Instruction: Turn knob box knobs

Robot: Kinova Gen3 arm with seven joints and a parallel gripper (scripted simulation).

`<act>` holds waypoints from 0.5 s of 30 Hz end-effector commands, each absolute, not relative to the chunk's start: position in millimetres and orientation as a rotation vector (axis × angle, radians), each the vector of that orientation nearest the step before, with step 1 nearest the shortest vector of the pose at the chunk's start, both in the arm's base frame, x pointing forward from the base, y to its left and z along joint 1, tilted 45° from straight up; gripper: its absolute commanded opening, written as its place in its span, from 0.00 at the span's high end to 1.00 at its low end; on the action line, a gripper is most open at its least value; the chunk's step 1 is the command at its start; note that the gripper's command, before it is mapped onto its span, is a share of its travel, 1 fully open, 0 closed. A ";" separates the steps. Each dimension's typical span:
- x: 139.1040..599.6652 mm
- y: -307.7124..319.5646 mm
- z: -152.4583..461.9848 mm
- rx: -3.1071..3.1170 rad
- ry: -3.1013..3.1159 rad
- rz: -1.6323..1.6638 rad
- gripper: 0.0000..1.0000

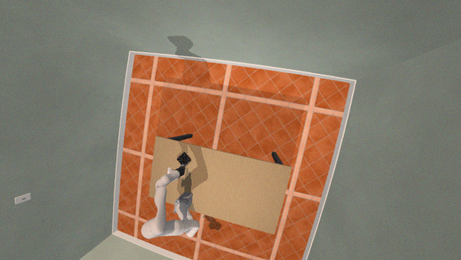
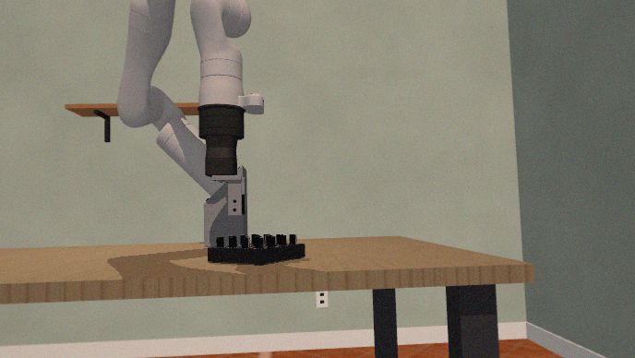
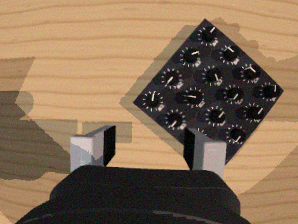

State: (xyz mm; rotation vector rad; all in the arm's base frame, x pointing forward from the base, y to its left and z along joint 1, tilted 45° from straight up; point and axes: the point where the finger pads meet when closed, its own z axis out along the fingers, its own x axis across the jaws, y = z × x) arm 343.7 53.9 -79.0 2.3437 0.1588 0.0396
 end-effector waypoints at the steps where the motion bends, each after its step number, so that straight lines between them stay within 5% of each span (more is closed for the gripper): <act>1: 350.1 56.7 -77.9 2.335 0.333 -0.057 0.00; 15: 372.8 68.1 -71.4 2.159 1.013 -0.292 0.00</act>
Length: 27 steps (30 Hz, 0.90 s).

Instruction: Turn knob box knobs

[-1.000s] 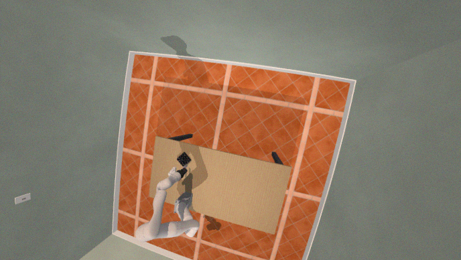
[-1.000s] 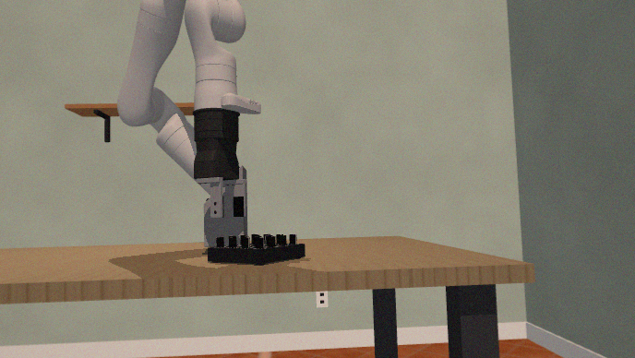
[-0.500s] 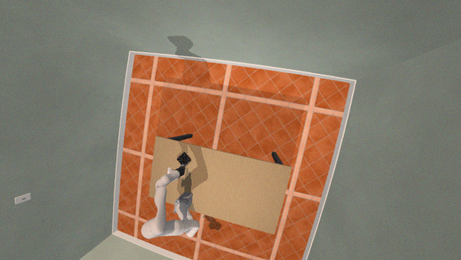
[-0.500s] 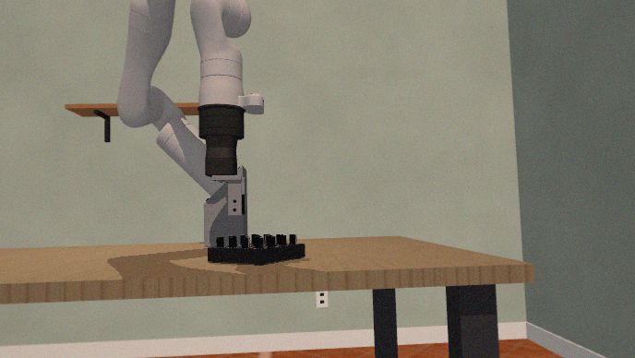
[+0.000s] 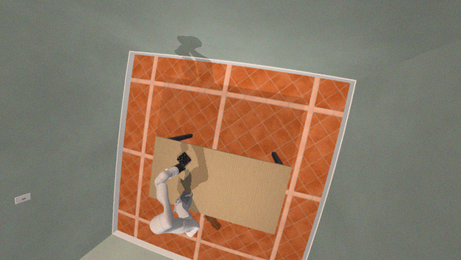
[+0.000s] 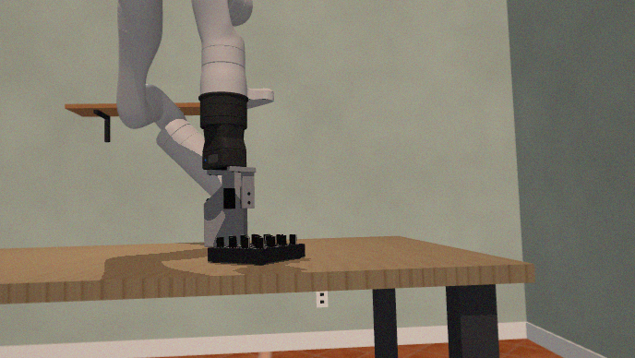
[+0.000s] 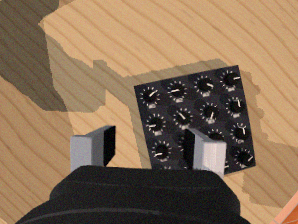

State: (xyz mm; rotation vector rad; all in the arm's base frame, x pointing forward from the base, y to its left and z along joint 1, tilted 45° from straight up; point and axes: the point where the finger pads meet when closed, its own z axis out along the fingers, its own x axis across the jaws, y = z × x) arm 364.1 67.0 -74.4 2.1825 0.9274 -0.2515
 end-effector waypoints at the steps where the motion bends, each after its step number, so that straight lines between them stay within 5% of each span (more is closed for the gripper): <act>1: 374.6 68.7 -70.6 2.143 1.052 -0.304 0.00; 18: 383.6 69.8 -65.4 2.043 1.259 -0.375 0.00; 19: 383.6 69.7 -65.4 2.043 1.259 -0.375 0.54; 27: 383.6 69.7 -65.4 2.043 1.259 -0.375 0.54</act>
